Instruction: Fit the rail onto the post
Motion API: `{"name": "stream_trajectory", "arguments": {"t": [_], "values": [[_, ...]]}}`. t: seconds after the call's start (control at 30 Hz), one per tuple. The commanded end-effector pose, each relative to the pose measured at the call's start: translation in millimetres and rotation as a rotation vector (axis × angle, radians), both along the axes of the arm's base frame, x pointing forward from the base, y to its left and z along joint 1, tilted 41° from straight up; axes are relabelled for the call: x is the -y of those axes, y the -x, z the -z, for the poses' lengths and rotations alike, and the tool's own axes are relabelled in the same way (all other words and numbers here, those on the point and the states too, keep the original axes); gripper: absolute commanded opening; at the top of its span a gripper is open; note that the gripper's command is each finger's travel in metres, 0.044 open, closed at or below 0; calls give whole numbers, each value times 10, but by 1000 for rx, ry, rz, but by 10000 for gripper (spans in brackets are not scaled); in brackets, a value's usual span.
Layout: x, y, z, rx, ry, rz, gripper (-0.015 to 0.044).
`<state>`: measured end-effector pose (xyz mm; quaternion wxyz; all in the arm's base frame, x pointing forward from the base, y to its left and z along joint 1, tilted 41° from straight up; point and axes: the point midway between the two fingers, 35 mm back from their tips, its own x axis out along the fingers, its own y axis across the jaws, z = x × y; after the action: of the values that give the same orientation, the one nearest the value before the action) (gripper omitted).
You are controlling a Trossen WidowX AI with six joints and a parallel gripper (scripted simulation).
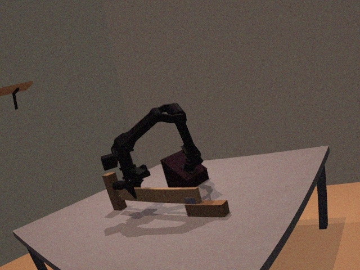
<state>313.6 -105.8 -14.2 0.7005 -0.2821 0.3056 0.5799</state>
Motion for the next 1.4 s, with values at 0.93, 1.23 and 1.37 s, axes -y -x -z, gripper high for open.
{"name": "stream_trajectory", "arguments": {"t": [0.93, 1.23, 1.37], "values": [[111, -4, 46, 8, 9, 2, 0], [121, -4, 70, 8, 9, 2, 0], [128, -2, 79, 8, 9, 2, 0]]}}
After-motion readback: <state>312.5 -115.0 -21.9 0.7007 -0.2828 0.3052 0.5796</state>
